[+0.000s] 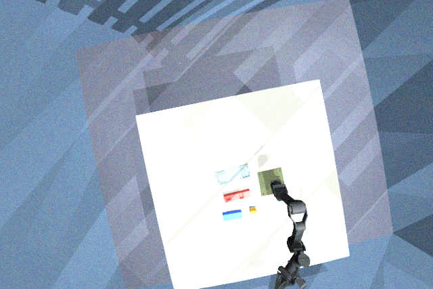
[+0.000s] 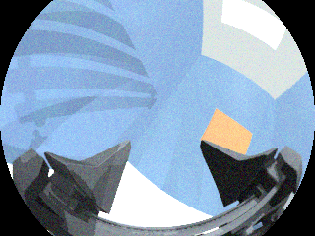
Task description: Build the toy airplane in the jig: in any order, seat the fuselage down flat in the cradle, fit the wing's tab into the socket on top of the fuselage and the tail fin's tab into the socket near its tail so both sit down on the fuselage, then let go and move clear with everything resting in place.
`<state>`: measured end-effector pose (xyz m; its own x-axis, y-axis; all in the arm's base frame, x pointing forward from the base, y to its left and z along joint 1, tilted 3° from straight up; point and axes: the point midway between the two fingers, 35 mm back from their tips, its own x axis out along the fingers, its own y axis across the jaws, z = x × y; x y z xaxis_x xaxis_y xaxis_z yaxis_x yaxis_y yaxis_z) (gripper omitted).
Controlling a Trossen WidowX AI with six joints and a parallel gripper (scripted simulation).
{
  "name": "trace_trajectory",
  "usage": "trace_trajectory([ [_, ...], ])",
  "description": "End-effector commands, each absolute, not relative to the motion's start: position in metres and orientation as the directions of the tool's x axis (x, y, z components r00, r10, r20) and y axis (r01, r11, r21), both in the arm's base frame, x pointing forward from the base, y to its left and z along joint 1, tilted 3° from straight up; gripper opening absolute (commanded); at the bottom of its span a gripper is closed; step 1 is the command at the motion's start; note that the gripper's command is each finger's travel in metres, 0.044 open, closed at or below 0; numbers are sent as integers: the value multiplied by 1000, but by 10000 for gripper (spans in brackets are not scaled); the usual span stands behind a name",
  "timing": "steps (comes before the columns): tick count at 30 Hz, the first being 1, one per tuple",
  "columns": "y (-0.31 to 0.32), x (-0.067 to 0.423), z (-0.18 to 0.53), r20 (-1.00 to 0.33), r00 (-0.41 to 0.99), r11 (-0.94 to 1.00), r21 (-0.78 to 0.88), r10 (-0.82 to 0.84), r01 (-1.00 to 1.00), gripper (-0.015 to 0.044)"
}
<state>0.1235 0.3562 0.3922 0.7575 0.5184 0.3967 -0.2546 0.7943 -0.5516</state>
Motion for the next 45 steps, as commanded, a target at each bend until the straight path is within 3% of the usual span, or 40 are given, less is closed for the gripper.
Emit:
trace_trajectory([
  [1, 356, 123, 392, 397, 758, 794, -552, 518, -255, 426],
  [5, 364, 156, 380, 330, 779, 747, -615, 534, -252, 440],
  [12, 351, 252, 329, 47, 857, 619, -711, 514, -332, 440],
  [26, 254, 342, 243, -441, 847, 612, -593, 298, -524, 440],
  [36, 149, 346, 190, -770, 632, 776, -345, 87, -528, 440],
  [45, 60, 299, 166, -961, 276, 954, -91, -9, -285, 440],
])
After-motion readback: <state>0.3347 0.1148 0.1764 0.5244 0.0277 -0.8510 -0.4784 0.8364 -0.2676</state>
